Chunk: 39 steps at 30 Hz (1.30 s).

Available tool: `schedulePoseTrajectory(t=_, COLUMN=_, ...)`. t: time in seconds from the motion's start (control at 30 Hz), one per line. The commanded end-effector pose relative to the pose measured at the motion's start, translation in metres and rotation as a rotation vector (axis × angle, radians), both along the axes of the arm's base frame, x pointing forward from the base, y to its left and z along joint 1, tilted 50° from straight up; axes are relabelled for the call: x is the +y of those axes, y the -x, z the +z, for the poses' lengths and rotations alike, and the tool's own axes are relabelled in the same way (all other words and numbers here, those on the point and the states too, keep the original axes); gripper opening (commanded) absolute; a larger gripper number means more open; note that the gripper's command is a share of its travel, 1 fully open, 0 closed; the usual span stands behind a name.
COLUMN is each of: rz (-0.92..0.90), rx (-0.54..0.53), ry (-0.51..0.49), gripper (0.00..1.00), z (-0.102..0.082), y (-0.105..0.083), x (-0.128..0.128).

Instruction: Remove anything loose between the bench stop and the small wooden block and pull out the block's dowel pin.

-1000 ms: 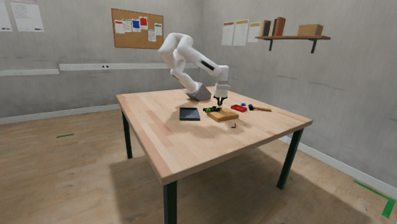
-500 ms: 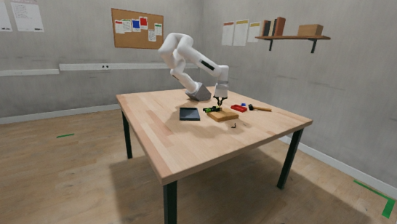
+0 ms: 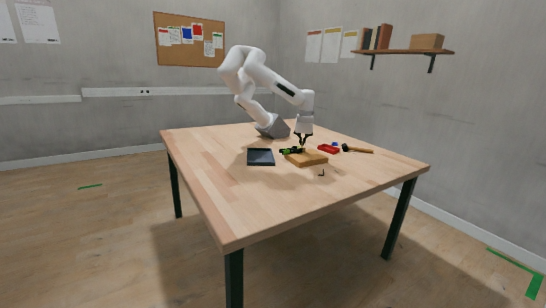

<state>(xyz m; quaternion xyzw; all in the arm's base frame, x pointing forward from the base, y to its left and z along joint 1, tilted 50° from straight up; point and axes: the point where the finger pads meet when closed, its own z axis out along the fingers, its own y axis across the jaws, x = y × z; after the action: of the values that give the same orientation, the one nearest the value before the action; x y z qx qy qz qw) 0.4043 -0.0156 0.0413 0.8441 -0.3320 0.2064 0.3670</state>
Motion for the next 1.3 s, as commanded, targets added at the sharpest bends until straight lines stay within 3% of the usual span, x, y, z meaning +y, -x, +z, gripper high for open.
schedulePoseTrajectory(t=0.0, rz=0.049, rx=0.055, ry=0.006, gripper=0.0, z=0.0007, y=-0.0009, x=0.001)
schedulePoseTrajectory(t=1.27, rz=0.317, rx=0.368, ry=0.05, gripper=0.0, z=0.001, y=-0.0008, x=0.0014)
